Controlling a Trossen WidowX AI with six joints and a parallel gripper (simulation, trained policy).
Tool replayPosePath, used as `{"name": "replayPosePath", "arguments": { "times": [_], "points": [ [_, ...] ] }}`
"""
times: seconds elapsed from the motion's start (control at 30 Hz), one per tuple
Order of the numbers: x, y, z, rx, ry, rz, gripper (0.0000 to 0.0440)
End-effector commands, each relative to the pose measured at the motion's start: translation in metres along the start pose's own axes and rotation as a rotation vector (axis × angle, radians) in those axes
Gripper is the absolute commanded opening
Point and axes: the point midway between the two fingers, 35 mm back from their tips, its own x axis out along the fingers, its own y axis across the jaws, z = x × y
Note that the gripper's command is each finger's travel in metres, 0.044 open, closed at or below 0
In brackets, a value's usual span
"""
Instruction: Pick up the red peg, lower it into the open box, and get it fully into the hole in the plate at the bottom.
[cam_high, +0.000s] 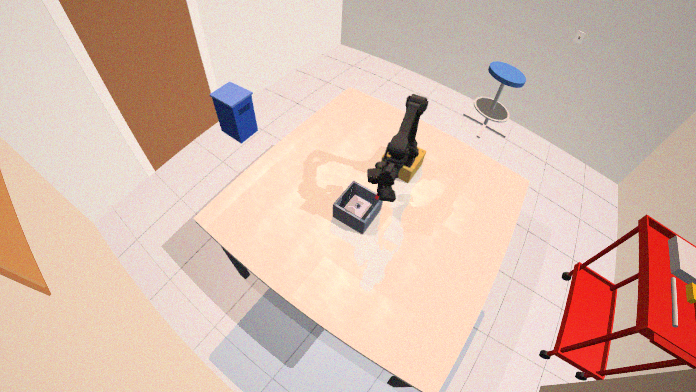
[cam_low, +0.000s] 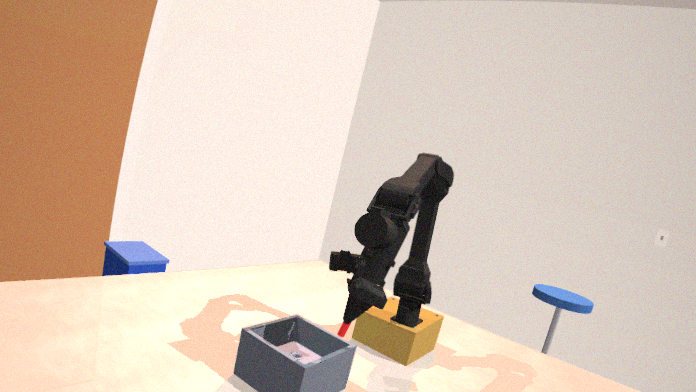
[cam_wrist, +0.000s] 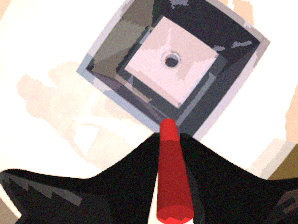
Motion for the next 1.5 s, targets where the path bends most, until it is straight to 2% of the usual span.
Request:
{"name": "replayPosePath", "arguments": {
  "times": [0.0,0.47,0.87,0.93,1.07,1.2,1.47],
  "points": [
    [0.006,0.0,0.015,0.024,-0.006,0.005,0.0],
    [0.035,-0.003,0.056,0.106,-0.002,0.006,0.0006],
    [0.07,-0.004,0.063,0.117,0.05,-0.021,0.0011],
    [0.077,-0.005,0.063,0.109,0.059,-0.03,0.0039],
    [0.087,-0.007,0.064,0.088,0.071,-0.047,0.0134],
    [0.093,-0.007,0.066,0.061,0.085,-0.07,0.0157],
    [0.096,0.005,0.091,0.037,0.058,-0.055,0.0342]
  ]
}}
